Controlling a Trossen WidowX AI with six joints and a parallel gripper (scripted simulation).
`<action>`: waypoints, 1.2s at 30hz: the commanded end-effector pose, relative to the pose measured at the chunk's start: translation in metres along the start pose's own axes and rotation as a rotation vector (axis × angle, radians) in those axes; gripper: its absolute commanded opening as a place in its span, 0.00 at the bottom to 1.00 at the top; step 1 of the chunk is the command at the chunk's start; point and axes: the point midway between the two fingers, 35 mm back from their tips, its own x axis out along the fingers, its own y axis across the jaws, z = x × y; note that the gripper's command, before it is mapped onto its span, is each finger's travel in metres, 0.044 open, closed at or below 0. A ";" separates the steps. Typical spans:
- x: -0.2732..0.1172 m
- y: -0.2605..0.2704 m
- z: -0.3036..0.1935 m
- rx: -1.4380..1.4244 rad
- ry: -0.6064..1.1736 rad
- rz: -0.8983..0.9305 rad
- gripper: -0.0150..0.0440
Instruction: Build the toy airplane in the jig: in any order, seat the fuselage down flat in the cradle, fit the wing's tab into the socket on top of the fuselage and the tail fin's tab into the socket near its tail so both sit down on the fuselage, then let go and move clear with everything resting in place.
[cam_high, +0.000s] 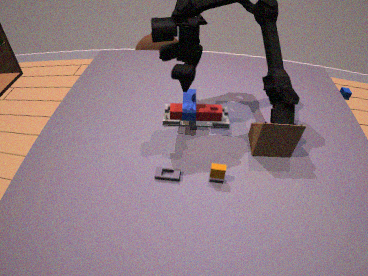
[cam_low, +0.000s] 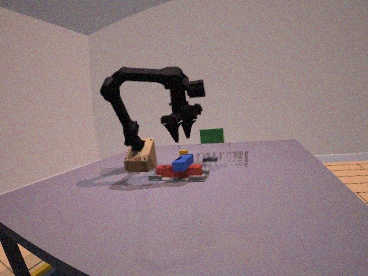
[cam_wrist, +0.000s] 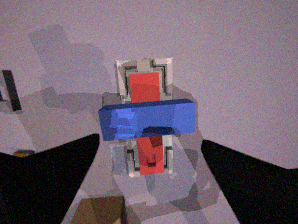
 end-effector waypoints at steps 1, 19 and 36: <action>0.001 0.000 0.000 -0.029 0.003 0.004 1.00; -0.007 0.204 -0.091 -0.059 0.016 0.053 1.00; 0.056 0.237 -0.132 -0.030 0.006 0.015 1.00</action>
